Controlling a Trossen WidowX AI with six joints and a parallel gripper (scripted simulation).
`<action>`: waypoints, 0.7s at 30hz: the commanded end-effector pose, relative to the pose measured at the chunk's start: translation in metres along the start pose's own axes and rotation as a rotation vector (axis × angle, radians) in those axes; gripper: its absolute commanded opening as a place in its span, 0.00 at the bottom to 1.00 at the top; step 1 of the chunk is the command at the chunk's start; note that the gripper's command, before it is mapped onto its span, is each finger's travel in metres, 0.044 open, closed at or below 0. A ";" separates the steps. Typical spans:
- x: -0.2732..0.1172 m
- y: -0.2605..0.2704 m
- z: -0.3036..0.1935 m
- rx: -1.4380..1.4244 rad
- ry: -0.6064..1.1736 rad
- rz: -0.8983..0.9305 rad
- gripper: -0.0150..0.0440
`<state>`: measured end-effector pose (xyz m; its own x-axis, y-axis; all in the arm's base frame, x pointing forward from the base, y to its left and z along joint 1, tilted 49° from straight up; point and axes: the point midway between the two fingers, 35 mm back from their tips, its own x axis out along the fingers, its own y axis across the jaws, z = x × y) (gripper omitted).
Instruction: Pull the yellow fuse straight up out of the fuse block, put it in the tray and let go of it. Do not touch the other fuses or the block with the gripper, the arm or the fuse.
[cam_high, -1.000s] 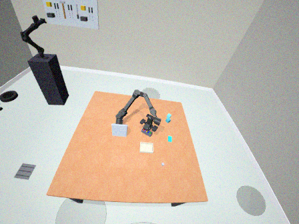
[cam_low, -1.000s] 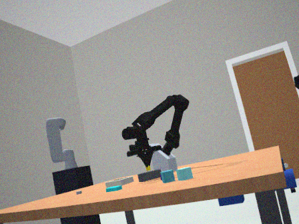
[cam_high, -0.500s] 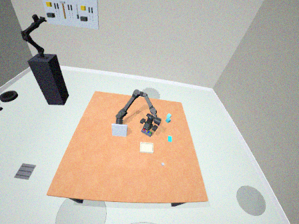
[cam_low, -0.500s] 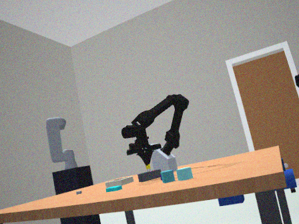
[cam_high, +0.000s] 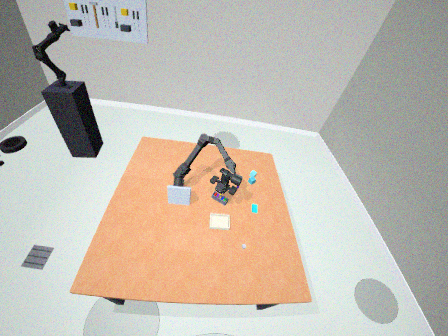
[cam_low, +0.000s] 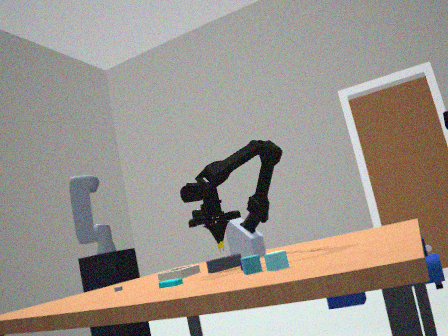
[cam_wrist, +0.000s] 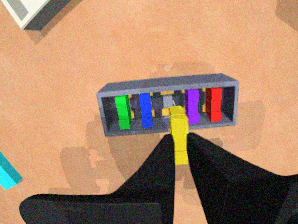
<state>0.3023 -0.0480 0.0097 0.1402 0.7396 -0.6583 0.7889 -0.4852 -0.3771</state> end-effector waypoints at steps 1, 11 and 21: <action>-0.004 0.001 -0.001 -0.011 -0.005 0.006 0.25; -0.009 0.035 0.035 -0.010 -0.014 0.015 0.25; -0.012 0.065 0.080 -0.010 -0.018 0.019 0.25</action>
<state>0.3076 -0.1130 -0.0422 0.1521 0.7205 -0.6766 0.7924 -0.4981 -0.3522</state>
